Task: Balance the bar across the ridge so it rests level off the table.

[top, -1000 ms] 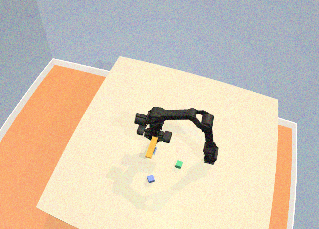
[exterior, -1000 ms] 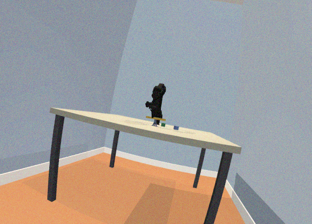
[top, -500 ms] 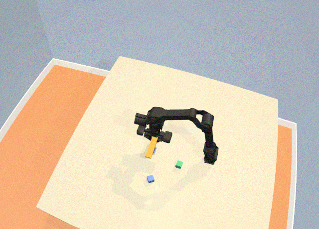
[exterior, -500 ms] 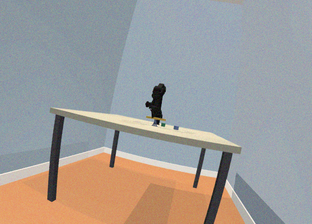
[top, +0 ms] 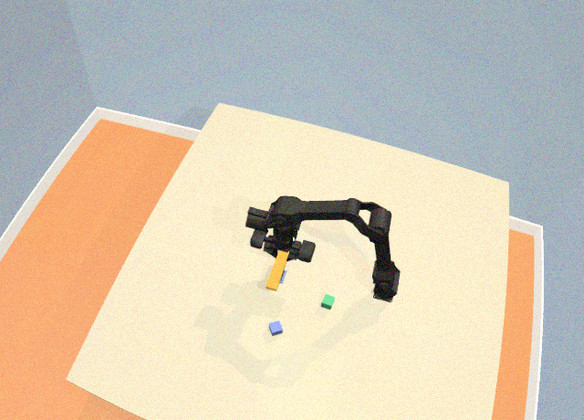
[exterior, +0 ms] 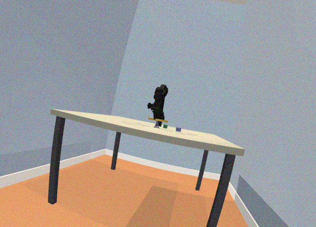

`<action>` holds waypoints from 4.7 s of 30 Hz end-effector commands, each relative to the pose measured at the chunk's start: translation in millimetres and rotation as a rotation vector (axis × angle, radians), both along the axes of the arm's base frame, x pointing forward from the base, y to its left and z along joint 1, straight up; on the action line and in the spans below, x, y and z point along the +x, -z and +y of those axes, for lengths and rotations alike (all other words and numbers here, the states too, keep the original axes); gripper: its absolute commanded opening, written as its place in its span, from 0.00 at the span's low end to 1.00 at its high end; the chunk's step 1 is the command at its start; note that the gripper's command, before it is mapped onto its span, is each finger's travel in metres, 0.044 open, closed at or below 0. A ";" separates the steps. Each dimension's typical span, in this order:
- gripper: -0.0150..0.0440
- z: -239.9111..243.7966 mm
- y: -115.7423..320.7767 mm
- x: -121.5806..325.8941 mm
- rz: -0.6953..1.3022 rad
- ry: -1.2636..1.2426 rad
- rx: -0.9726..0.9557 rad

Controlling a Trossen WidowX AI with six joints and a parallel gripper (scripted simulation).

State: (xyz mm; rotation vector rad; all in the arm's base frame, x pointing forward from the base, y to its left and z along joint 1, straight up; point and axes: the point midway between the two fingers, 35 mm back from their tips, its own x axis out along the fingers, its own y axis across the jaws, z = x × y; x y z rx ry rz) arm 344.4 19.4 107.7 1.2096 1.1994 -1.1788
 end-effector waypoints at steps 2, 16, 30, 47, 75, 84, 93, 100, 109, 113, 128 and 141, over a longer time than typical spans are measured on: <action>0.25 0.1 -1.4 1.1 -0.004 0.002 0.000; 0.25 0.1 -0.9 1.1 -0.004 0.002 0.000; 0.25 0.1 -0.6 1.1 -0.004 0.002 0.000; 0.25 0.0 0.0 0.1 0.000 0.000 0.000; 0.48 0.0 0.0 0.1 0.000 0.000 0.000; 0.54 0.0 0.0 0.1 0.000 0.000 0.000; 0.54 0.0 0.0 0.1 0.000 0.000 0.000; 0.54 0.0 0.0 0.1 0.000 0.000 0.000; 0.54 0.0 0.0 0.1 0.000 0.000 0.000; 0.55 0.0 0.0 0.1 0.000 0.000 0.000; 0.57 0.0 0.0 0.1 0.000 0.000 0.000; 0.97 0.0 0.0 0.1 0.000 0.000 0.000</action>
